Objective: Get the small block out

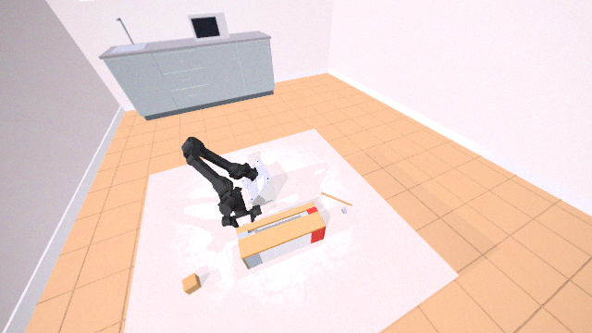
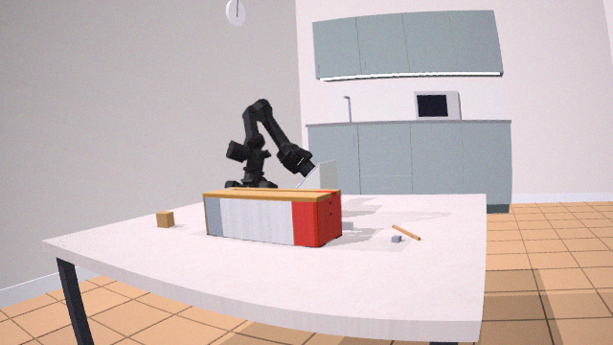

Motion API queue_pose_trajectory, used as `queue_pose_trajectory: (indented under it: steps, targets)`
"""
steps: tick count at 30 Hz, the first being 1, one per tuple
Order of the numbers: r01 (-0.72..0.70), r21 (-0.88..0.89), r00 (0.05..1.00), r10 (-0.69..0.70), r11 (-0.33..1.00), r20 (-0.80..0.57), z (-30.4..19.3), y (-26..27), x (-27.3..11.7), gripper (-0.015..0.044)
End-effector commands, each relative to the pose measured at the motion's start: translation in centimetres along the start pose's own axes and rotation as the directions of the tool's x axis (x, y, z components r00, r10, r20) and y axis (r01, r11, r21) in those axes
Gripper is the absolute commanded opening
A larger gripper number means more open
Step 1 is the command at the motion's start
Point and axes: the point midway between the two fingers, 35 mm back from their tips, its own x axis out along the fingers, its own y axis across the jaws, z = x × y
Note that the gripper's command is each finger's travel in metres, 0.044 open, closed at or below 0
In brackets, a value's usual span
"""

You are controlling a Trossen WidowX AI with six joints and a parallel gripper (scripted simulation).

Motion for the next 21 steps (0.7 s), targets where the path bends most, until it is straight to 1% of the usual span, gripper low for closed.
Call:
queue_pose_trajectory:
  steps: [1,21]
  targets:
    - [0.006,-0.009,1.0,-0.006,1.0,0.006,0.5,-0.2,0.6,0.0285]
    - [0.001,-0.011,1.0,-0.001,1.0,0.003,1.9,0.2,3.1,0.0285]
